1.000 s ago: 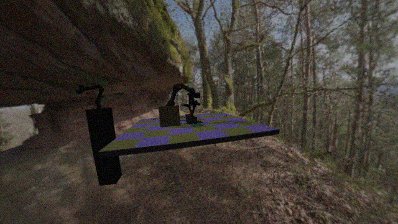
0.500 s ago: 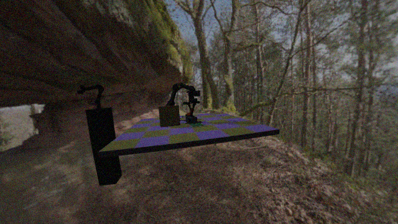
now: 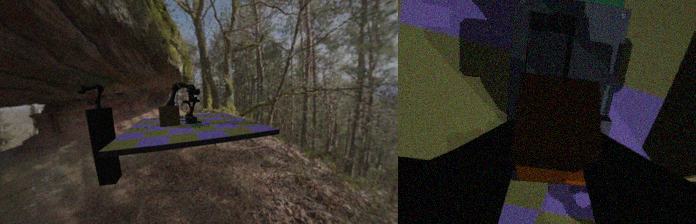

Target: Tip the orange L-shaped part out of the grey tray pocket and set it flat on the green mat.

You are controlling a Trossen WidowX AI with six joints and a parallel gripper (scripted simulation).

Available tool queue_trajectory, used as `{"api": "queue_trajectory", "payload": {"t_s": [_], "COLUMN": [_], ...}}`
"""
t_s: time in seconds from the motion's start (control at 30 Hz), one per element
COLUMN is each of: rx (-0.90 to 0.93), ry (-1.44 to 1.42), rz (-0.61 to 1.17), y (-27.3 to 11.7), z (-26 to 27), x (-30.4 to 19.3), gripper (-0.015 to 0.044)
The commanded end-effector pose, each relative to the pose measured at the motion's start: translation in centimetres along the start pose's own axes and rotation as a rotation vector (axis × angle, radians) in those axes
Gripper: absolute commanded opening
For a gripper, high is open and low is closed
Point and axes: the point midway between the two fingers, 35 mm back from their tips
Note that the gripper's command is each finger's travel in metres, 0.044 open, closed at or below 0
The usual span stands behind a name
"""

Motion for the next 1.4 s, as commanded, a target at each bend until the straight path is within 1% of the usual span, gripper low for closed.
{"api": "queue_trajectory", "payload": {"t_s": [0.0, 1.23, 1.37], "rx": [0.001, 0.004, 0.004], "ry": [-0.006, -0.008, -0.008], "rz": [-0.006, -0.014, -0.014], "y": [-0.2, -0.2, -0.2], "z": [0.2, 2.6, 2.7], "x": [0.7, 15.8, 16.5], "gripper": [0.0000, 0.0000, 0.0000]}}
Point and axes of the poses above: the point midway between the two fingers, 35 mm back from their tips, its own y axis out along the fingers, its own z axis across the jaws, x = y × z, and after that the axes turned 14 degrees about y, right-handed
